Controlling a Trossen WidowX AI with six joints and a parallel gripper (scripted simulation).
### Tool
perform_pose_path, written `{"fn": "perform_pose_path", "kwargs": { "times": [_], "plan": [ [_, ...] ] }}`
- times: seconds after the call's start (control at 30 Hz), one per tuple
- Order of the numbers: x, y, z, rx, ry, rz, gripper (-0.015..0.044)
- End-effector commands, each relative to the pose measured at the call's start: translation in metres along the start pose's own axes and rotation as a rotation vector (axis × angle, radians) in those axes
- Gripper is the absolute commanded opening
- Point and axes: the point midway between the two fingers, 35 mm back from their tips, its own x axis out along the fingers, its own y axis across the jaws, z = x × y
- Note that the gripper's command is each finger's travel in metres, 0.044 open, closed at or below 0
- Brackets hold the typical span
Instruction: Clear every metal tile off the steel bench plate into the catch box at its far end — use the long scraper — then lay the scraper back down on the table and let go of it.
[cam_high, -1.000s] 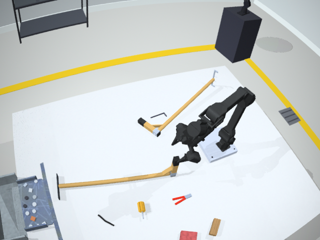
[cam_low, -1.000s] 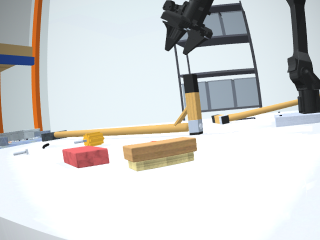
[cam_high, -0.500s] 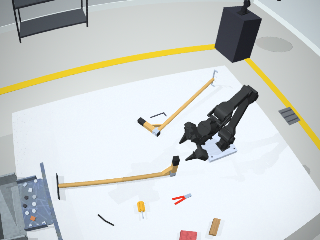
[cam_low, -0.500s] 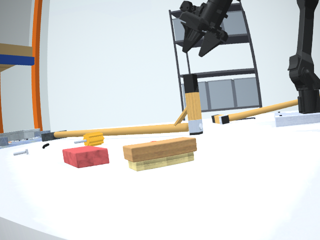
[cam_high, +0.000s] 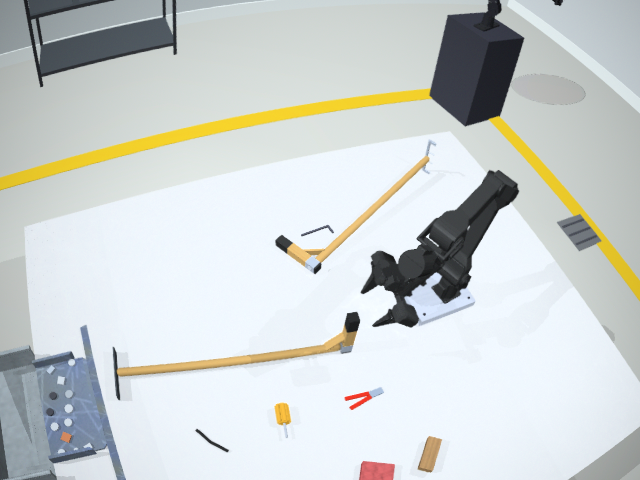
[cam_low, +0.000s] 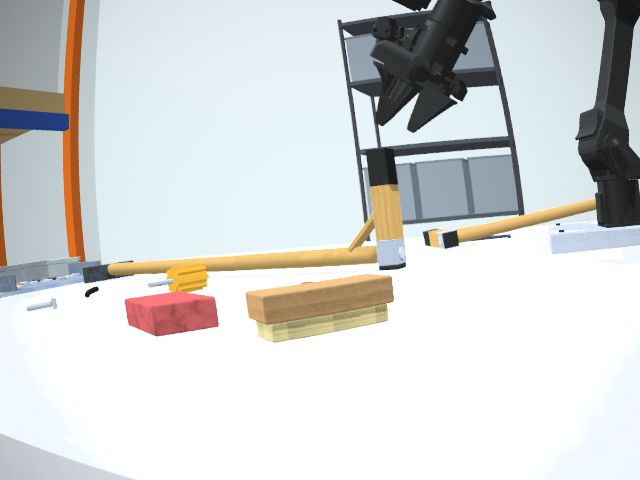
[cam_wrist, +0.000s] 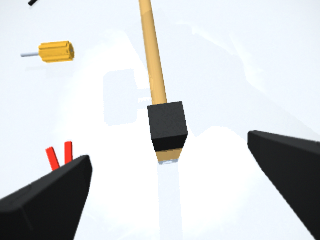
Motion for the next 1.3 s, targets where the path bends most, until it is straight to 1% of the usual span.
{"fn": "perform_pose_path", "kwargs": {
  "times": [0.0,0.3,1.27],
  "plan": [
    [0.011,-0.001,-0.010,0.002,0.004,-0.006,0.0440],
    [0.019,-0.001,-0.012,0.002,0.004,-0.006,0.0440],
    [0.066,0.000,-0.011,0.003,0.002,-0.006,0.0440]
  ]
}}
